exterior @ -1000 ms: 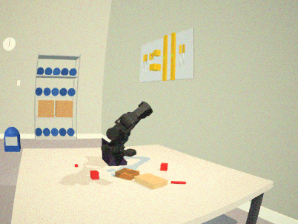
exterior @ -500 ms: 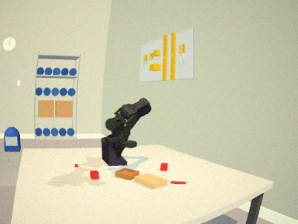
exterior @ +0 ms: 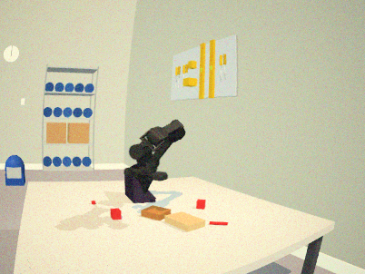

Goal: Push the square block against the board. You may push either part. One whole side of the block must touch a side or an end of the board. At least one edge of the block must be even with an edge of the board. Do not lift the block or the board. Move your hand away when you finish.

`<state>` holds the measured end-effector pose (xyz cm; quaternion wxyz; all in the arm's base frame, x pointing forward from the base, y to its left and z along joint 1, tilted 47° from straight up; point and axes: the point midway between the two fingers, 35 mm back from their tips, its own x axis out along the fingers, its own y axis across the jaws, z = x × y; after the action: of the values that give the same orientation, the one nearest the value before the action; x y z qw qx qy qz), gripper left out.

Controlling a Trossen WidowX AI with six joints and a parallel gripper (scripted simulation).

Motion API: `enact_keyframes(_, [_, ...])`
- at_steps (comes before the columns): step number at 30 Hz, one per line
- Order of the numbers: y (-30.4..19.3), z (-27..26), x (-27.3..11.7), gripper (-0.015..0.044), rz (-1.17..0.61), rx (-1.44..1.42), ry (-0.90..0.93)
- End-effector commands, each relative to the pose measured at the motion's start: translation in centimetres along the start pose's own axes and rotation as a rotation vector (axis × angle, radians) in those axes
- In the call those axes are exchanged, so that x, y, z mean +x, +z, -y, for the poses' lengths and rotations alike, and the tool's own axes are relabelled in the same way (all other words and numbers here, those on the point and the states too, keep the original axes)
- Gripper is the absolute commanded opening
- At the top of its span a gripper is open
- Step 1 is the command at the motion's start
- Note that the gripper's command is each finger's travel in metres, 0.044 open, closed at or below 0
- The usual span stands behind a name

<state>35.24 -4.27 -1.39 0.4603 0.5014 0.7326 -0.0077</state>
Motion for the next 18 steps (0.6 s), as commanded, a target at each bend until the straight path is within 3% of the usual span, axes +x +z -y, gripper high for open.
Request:
enact_keyframes(1, [0.0, 0.0, -0.1, 0.0000, 0.001, -0.005, -0.004])
enact_keyframes(9, [0.0, 0.0, 0.0, 0.0000, 0.000, -0.006, 0.000])
enact_keyframes(18, [-2.1, 1.1, 1.1, 0.0000, -0.001, -0.290, -0.001])
